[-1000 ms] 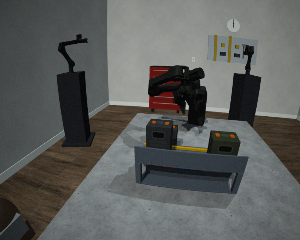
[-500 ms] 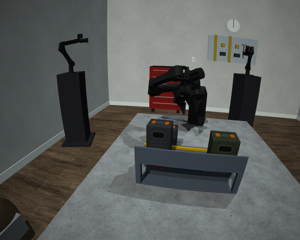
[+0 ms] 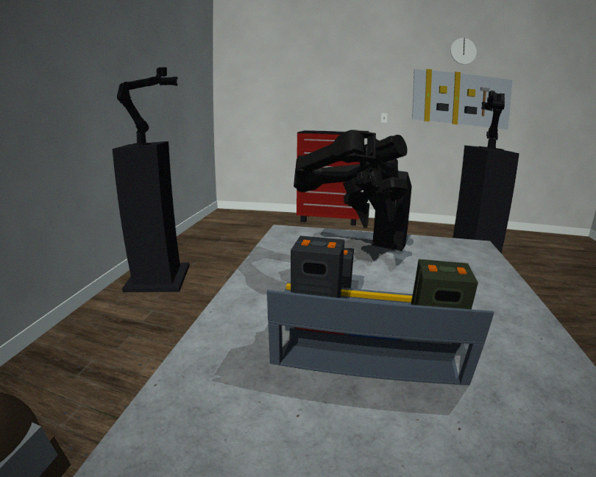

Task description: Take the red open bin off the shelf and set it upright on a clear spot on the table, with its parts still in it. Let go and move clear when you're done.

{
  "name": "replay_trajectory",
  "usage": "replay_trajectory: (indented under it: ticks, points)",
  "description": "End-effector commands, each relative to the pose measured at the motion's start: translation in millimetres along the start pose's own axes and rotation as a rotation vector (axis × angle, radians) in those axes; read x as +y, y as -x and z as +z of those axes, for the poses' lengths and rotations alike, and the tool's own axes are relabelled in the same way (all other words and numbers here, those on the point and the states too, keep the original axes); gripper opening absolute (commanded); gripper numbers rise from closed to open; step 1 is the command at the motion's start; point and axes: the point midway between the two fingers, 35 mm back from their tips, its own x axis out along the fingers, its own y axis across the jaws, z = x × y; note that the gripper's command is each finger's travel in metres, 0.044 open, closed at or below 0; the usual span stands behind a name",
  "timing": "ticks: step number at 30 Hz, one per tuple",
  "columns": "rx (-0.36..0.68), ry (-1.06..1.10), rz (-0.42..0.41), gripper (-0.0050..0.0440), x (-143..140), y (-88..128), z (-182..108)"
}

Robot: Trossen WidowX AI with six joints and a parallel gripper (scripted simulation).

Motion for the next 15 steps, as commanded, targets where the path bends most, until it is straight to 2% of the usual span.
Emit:
replay_trajectory:
  ticks: [1, 6, 7, 11, 15]
  points:
    - [-0.06, 0.237, 0.065, 0.044, -10.8, 11.8, -50.4]
    - [-0.06, 0.237, 0.065, 0.044, -10.8, 11.8, -50.4]
    - [-0.012, 0.048, 0.013, 0.044, -1.7, 2.6, -9.6]
    - [-0.061, 0.244, 0.065, 0.044, -11.0, 11.9, -51.6]
    - [-0.061, 0.244, 0.065, 0.044, -11.0, 11.9, -51.6]
